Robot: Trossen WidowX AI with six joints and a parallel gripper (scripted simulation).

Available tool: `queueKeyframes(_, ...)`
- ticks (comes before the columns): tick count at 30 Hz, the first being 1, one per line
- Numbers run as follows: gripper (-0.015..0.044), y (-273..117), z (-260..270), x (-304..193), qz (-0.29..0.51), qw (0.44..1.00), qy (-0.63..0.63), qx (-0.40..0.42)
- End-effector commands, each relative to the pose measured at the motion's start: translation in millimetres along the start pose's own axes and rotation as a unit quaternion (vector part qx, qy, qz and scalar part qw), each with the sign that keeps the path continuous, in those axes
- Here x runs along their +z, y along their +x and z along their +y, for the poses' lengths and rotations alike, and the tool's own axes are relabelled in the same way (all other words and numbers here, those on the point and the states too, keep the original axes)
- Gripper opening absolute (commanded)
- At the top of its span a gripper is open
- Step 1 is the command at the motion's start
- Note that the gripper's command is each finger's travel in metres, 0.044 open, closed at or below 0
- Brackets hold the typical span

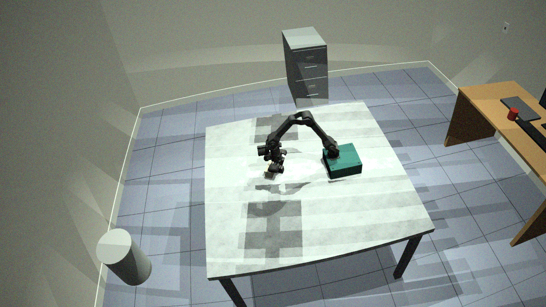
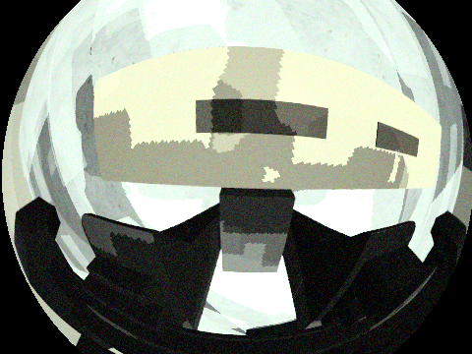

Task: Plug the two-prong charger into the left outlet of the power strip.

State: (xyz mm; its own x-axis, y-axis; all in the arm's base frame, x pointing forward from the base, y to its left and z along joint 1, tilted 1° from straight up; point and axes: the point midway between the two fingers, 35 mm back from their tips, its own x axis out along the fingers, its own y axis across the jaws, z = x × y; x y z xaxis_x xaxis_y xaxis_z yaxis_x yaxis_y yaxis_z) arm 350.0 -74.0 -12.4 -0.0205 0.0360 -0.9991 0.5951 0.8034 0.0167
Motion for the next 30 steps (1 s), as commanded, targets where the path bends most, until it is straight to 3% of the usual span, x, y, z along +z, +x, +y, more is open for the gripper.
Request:
queueKeyframes(1,0.0000,-1,1,5,-0.006,1.000,-0.003,0.002)
queueKeyframes(30,0.0000,-2,1,16,-0.006,1.000,-0.003,0.002)
